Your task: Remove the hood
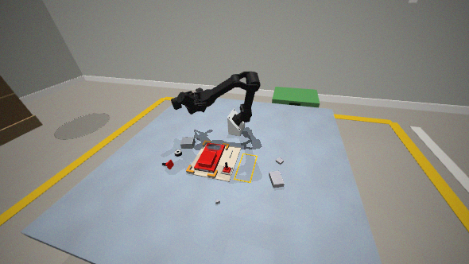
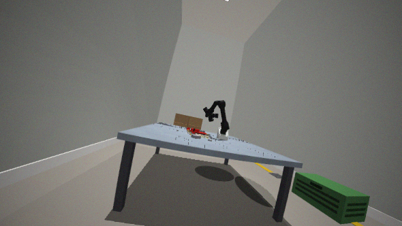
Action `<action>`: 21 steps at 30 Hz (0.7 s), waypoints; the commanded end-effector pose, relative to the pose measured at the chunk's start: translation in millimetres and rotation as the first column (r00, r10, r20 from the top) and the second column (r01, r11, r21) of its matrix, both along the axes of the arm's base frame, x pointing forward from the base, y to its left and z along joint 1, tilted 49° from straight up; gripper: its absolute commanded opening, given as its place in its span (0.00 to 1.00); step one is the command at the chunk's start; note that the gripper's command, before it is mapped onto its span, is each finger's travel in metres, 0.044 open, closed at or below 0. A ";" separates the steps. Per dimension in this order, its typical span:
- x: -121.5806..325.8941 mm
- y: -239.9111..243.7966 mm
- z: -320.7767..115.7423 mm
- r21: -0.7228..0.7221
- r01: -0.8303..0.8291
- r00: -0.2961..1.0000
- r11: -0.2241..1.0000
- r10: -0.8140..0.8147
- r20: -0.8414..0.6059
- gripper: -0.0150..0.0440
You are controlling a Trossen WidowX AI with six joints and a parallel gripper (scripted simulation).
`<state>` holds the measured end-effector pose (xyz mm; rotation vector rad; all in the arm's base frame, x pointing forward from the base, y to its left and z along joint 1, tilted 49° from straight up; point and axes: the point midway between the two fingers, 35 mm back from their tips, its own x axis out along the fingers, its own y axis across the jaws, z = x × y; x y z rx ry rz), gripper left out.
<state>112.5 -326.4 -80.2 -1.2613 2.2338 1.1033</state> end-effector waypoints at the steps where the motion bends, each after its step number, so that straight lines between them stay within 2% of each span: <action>1: 1.8 0.6 -0.9 0.004 0.002 1.000 1.000 -0.002 0.011 0.30; 5: 38.6 17.3 -15.6 0.104 0.061 0.973 0.993 -0.082 0.214 0.48; 8: 70.5 40.0 -22.9 0.228 0.133 0.913 0.965 -0.209 0.349 0.61; 11: 100.0 67.7 -23.7 0.368 0.218 0.828 0.904 -0.371 0.420 0.74; 14: 126.6 98.3 -18.0 0.508 0.307 0.727 0.805 -0.543 0.421 0.88; 17: 150.9 131.4 -5.9 0.633 0.400 0.609 0.662 -0.709 0.356 1.00; 21: 179.7 176.8 19.6 0.746 0.525 0.430 0.409 -0.884 0.182 1.00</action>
